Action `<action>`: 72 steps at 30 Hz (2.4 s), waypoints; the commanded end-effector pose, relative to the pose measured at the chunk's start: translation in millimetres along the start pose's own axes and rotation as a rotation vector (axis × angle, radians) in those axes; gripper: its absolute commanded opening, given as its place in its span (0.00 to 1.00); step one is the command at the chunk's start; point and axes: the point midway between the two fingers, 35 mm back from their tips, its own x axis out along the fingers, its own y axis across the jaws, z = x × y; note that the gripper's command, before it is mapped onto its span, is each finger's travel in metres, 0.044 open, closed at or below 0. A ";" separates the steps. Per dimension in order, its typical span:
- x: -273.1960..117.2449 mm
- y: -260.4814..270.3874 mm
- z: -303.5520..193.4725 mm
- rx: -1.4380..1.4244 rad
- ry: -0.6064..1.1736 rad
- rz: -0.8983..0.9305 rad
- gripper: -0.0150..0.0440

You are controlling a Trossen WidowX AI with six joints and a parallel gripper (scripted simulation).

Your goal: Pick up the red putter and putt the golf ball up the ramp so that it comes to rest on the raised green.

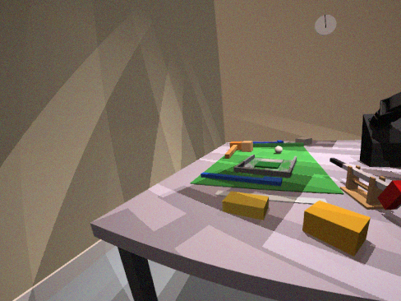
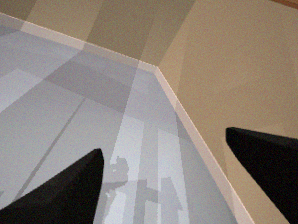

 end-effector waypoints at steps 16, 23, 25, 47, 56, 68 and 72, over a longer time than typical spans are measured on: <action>-32.9 -49.7 -186.7 0.085 0.238 -0.031 1.00; -78.2 -64.8 -289.0 0.131 0.394 -0.028 1.00; -94.9 -68.4 -315.7 0.147 0.438 -0.029 1.00; -310.4 -85.3 -498.1 0.347 0.857 -0.088 1.00; -433.5 -75.3 -534.6 0.475 1.047 -0.144 1.00; -606.7 -42.4 -534.7 0.738 1.304 -0.321 1.00; -628.6 -33.1 -532.1 0.787 1.335 -0.348 1.00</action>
